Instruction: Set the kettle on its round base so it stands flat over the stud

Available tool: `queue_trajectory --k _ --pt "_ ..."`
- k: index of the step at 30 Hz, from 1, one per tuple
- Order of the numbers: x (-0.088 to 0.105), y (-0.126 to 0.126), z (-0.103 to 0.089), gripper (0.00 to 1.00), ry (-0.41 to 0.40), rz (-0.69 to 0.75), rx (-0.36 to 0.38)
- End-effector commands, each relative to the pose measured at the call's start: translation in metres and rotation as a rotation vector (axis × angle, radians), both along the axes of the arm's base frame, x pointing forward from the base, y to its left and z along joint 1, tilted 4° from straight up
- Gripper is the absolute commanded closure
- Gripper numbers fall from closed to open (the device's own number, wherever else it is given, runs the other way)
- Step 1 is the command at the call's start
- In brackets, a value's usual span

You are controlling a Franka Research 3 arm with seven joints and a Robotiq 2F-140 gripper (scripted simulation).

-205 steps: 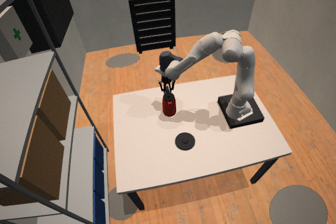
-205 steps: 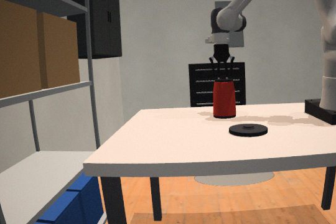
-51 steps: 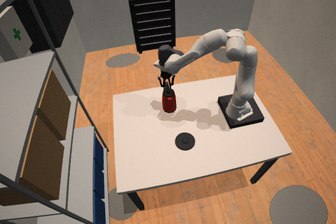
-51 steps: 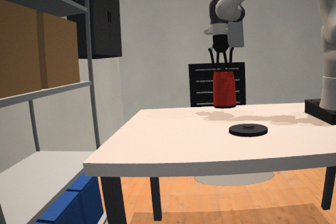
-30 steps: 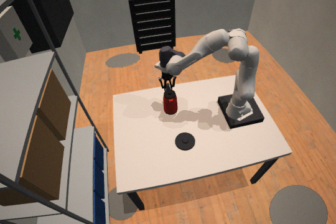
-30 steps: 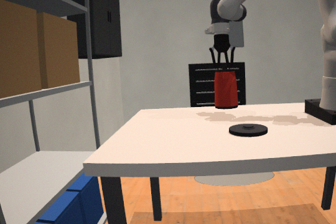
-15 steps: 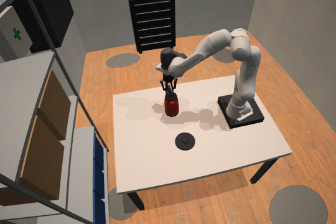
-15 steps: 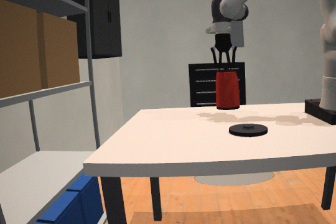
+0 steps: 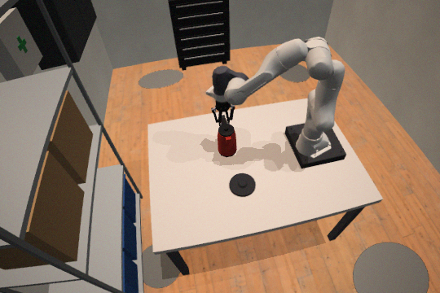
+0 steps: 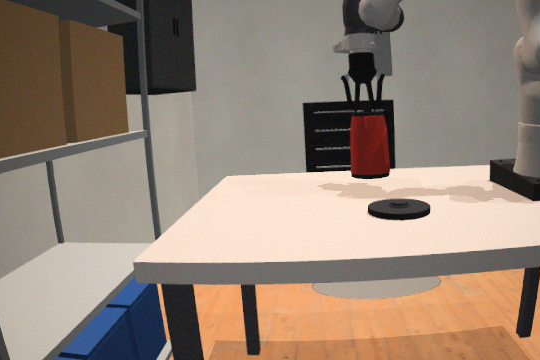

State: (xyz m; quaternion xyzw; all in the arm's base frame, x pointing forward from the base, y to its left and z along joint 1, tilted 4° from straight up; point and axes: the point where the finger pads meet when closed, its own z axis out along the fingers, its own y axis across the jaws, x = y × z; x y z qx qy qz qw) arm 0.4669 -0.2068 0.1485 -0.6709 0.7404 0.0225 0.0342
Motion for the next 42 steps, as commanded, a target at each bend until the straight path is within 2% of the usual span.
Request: queue_trajectory --k 1,7,9,42 --pt "0.004 0.009 0.006 1.0 -0.011 -0.027 -0.009" --pt "0.002 0.03 0.007 1.0 -0.011 -0.027 -0.009" --pt "0.002 0.03 0.007 1.0 -0.011 -0.027 -0.009" --pt "-0.01 0.154 0.015 1.0 -0.011 -0.027 -0.009"
